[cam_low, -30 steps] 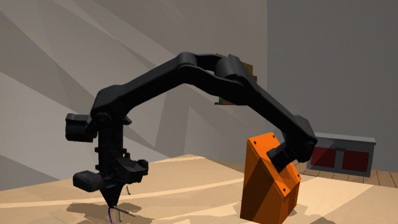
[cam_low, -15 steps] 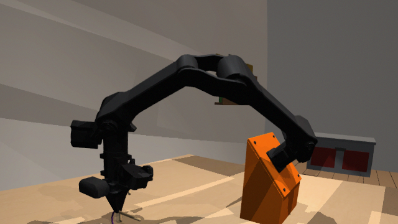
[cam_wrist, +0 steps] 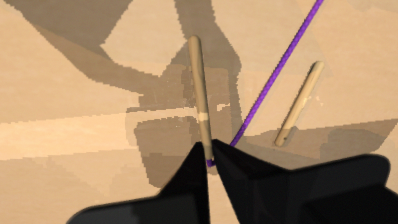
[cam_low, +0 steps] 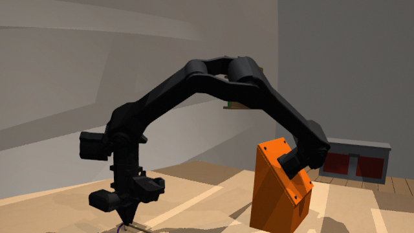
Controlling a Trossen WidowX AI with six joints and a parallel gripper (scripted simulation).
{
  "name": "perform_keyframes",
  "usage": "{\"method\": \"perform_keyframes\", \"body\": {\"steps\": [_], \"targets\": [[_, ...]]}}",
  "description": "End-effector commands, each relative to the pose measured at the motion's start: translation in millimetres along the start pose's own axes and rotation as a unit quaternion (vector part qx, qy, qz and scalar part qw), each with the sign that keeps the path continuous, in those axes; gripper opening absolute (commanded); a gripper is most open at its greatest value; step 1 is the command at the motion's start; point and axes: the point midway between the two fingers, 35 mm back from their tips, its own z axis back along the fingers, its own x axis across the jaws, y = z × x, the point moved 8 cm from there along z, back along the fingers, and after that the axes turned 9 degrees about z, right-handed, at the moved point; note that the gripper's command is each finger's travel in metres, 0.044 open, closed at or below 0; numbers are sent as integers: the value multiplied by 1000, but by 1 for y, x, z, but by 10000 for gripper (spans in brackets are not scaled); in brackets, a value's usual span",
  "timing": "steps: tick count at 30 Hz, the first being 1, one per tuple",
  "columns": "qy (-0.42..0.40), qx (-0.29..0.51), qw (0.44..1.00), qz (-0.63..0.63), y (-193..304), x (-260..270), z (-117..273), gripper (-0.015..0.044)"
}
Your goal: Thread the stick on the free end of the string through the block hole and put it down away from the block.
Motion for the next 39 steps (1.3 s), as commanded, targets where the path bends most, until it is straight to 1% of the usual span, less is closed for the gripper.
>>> {"method": "perform_keyframes", "body": {"steps": [1, 13, 39], "targets": [[0, -3, 1000, -5, -4, 4, -4, 0], [0, -2, 1000, -5, -9, 5, -7, 0], [0, -2, 1000, -5, -41, -1, -7, 0]]}}
